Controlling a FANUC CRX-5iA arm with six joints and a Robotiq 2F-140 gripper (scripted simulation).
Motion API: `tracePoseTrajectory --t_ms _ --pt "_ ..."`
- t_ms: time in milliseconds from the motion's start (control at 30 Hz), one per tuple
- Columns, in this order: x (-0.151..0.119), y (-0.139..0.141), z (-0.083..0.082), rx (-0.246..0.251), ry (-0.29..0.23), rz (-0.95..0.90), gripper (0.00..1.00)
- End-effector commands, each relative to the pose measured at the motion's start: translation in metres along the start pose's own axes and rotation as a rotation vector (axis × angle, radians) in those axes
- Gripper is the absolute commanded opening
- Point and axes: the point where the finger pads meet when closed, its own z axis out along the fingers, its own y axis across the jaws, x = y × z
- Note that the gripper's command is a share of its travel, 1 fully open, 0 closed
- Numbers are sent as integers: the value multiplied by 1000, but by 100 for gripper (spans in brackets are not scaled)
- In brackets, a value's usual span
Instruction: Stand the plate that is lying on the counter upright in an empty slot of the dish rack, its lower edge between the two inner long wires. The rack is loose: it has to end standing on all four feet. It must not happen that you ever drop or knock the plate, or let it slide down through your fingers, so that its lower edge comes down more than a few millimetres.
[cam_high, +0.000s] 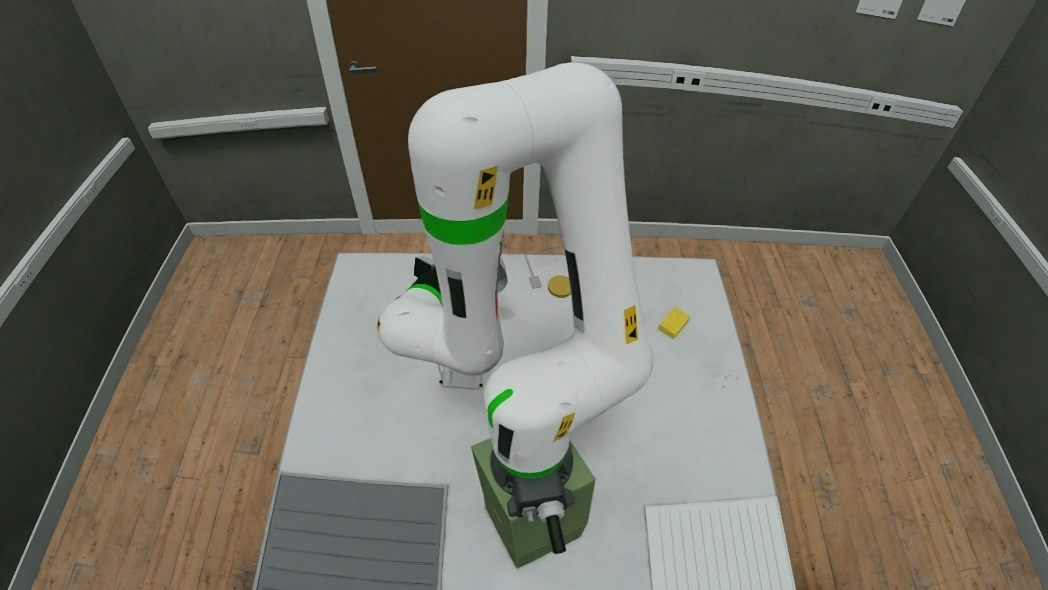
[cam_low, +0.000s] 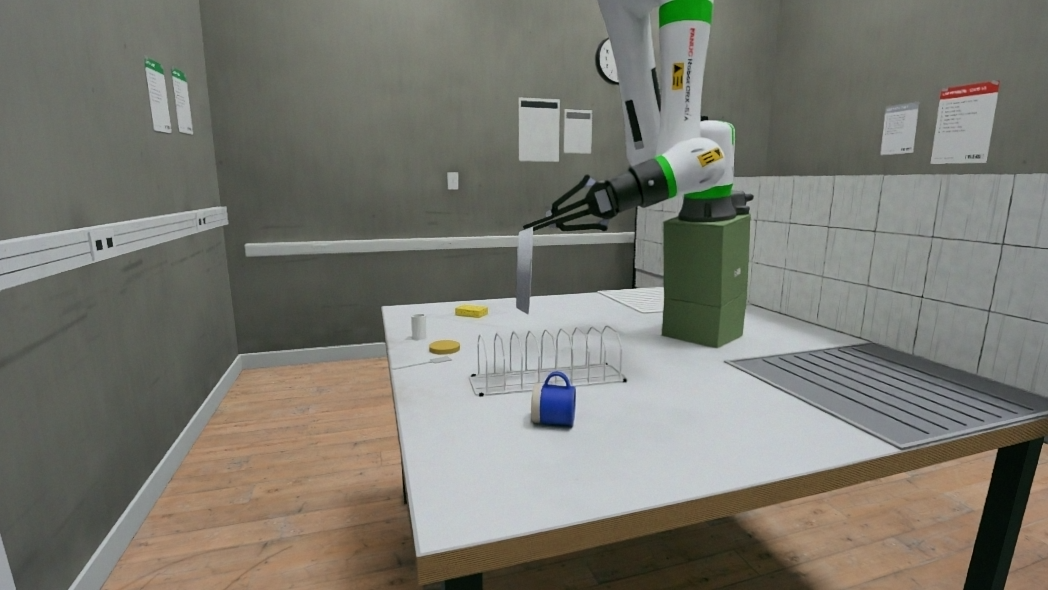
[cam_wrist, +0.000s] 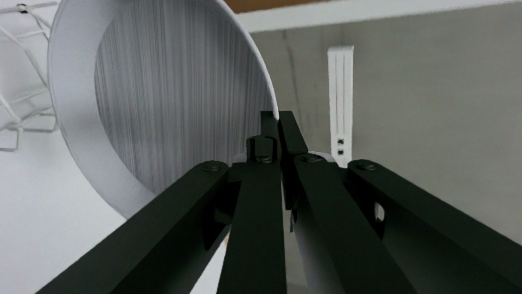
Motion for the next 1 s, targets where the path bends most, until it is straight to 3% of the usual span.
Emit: tracePoseTrajectory --t_ms 0,567,967 --pt "7 1 1 0 55 -35 10" --pt "21 2 2 -1 149 -115 10" --pt "26 2 3 -2 178 -140 10"
